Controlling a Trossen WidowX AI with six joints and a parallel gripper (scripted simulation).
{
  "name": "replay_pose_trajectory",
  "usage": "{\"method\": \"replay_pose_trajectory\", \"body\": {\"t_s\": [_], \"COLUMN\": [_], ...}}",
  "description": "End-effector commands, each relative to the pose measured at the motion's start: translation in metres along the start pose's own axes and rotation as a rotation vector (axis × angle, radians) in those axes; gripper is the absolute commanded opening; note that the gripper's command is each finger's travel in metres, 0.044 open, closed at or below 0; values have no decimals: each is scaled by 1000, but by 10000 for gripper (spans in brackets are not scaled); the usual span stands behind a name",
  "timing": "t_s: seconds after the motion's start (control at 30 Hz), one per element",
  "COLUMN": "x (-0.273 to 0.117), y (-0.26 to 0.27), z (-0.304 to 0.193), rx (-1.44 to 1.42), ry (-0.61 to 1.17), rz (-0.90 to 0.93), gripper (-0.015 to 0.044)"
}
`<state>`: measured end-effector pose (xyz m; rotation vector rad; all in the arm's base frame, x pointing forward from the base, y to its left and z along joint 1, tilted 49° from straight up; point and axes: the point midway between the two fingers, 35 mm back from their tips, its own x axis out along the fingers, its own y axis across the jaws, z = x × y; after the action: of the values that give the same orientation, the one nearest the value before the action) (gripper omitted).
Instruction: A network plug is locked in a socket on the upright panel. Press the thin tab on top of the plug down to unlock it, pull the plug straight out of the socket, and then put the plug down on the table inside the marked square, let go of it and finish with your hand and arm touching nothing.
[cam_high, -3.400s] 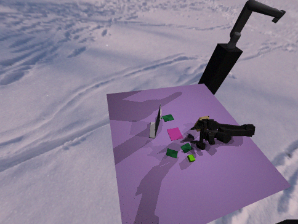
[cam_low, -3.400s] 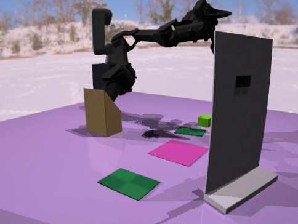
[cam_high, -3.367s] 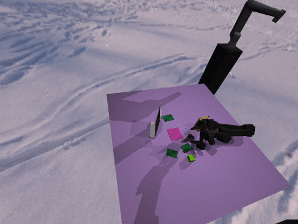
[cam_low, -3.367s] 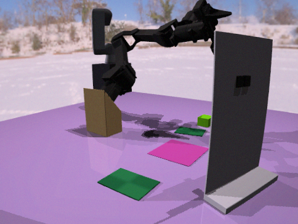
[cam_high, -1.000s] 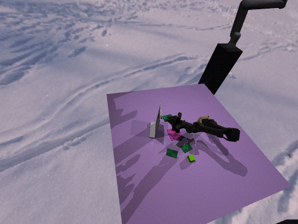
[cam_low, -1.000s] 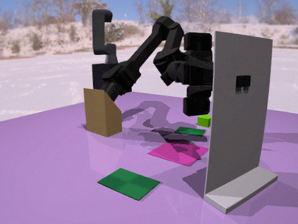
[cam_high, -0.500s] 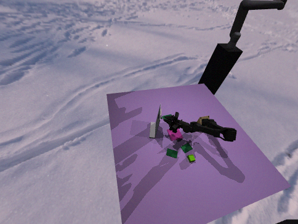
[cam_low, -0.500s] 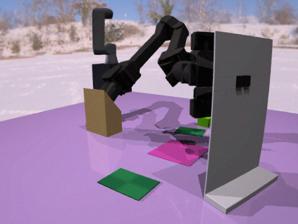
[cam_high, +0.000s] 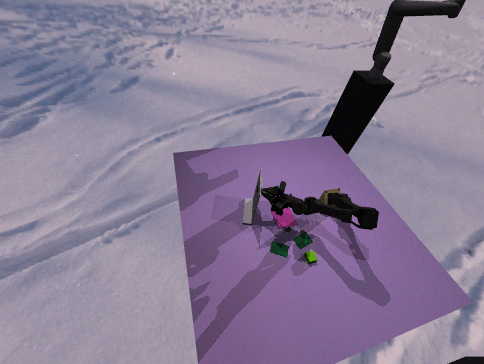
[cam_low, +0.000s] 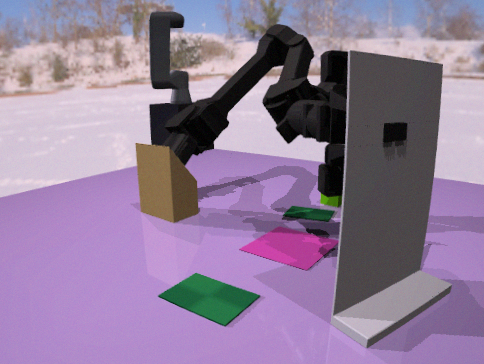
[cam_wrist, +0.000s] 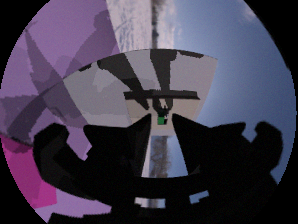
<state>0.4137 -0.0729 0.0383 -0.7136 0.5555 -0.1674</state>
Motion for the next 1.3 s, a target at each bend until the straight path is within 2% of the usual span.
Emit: {"method": "replay_pose_trajectory", "body": {"t_s": [0.0, 0.53, 1.27], "x": [3, 3, -8], "y": [0, 0, 0], "z": [2, 2, -2], "rx": [-3, -3, -3], "ry": [-4, -4, -4], "rz": [1, 1, 1], "gripper": [104, 0, 0]}}
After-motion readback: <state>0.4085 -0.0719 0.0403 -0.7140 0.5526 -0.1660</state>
